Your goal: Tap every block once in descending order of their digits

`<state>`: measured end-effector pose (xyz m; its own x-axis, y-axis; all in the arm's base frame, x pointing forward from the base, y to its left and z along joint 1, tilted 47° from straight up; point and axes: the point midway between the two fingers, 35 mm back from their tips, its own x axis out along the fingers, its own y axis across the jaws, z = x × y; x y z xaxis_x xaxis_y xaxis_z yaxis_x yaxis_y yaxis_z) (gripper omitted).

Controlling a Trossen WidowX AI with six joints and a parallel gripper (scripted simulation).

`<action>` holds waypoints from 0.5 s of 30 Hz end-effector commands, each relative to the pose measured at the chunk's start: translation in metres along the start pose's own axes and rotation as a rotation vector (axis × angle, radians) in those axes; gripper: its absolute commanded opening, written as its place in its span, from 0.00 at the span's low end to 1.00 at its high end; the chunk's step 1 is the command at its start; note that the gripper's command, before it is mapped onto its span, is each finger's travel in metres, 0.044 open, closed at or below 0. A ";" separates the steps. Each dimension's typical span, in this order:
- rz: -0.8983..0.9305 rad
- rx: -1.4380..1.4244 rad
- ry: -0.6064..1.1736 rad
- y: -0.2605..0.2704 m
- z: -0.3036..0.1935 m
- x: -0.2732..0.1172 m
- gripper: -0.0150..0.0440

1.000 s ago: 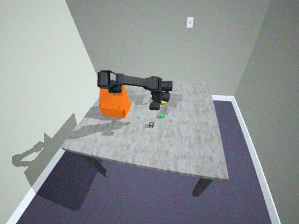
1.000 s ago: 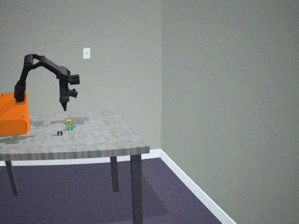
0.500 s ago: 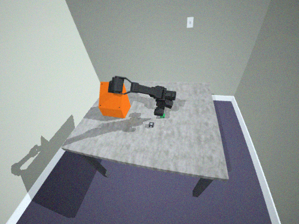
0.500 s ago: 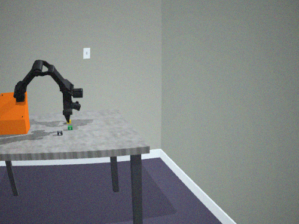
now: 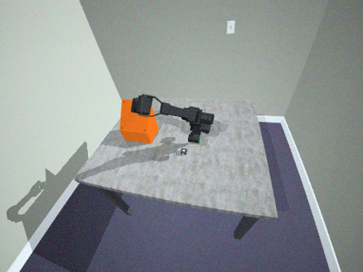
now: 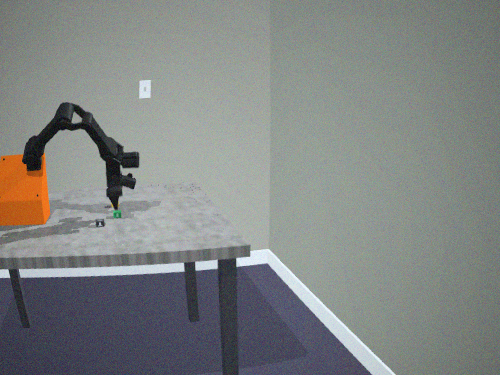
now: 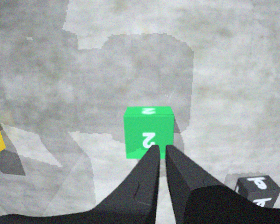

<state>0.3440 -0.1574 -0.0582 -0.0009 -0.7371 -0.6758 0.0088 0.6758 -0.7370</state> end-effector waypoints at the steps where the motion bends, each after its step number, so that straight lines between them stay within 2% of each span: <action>1: -0.001 -0.009 0.009 0.002 -0.003 0.009 0.29; 12: -0.001 -0.009 0.009 0.002 -0.003 0.016 0.29; 15: -0.001 -0.006 0.007 0.001 -0.002 -0.006 0.29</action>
<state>0.3412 -0.1644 -0.0658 -0.0121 -0.7375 -0.6752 0.0042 0.6752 -0.7376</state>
